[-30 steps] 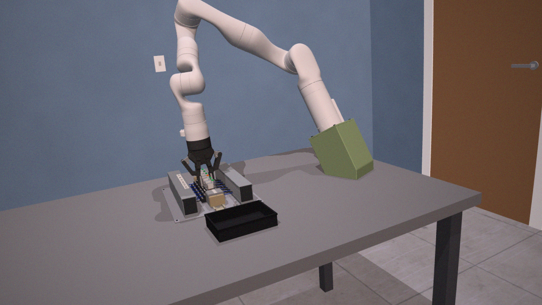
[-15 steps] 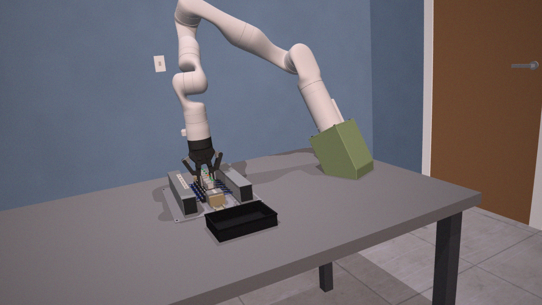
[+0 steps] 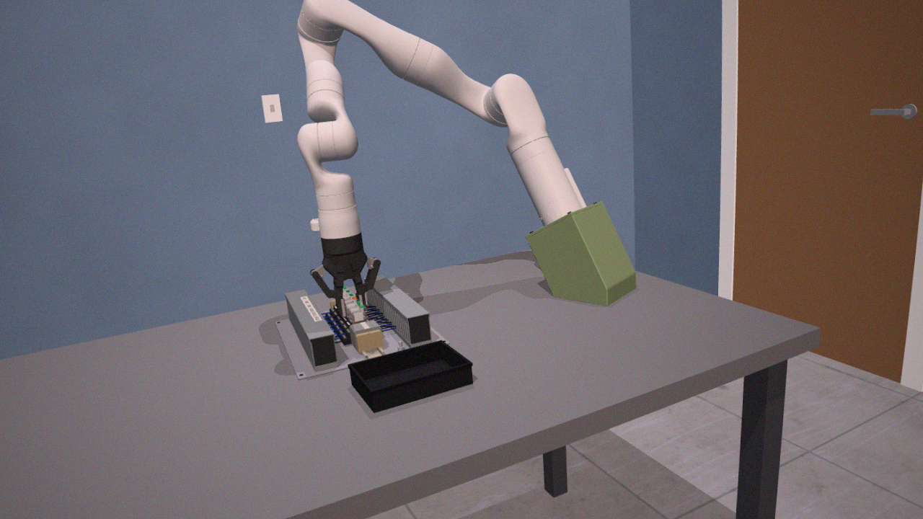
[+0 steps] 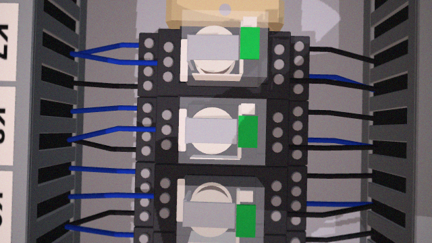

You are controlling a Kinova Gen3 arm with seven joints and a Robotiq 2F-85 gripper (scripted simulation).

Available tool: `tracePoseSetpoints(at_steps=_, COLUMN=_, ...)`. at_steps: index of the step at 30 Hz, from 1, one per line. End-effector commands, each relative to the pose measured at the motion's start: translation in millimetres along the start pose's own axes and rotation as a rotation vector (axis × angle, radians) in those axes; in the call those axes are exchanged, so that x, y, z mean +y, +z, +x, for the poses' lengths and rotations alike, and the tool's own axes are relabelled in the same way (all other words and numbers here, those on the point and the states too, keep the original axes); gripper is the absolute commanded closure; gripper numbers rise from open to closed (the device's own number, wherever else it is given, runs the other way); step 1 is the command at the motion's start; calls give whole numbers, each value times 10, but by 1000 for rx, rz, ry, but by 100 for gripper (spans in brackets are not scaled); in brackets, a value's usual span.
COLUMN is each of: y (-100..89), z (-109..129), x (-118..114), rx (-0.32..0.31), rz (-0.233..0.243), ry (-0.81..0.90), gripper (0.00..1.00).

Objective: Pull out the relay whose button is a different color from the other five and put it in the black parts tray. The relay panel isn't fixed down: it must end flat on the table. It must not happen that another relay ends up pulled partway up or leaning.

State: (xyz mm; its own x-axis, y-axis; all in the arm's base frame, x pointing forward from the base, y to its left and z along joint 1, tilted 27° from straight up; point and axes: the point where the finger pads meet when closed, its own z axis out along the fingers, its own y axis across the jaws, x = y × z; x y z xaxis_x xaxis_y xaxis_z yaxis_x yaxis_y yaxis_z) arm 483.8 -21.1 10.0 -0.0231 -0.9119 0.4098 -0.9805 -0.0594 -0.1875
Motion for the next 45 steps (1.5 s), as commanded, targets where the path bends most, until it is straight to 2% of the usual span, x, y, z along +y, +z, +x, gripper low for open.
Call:
tracePoseSetpoints(at_steps=1, y=-15, z=-5, x=-12, rx=-2, rz=12, ry=4, gripper=100)
tracePoseSetpoints(at_steps=29, y=-15, z=-5, x=1, rx=-2, rz=58, ry=4, gripper=100)
tracePoseSetpoints(at_steps=45, y=3, z=-5, x=-6, rx=-3, rz=15, ry=4, gripper=100)
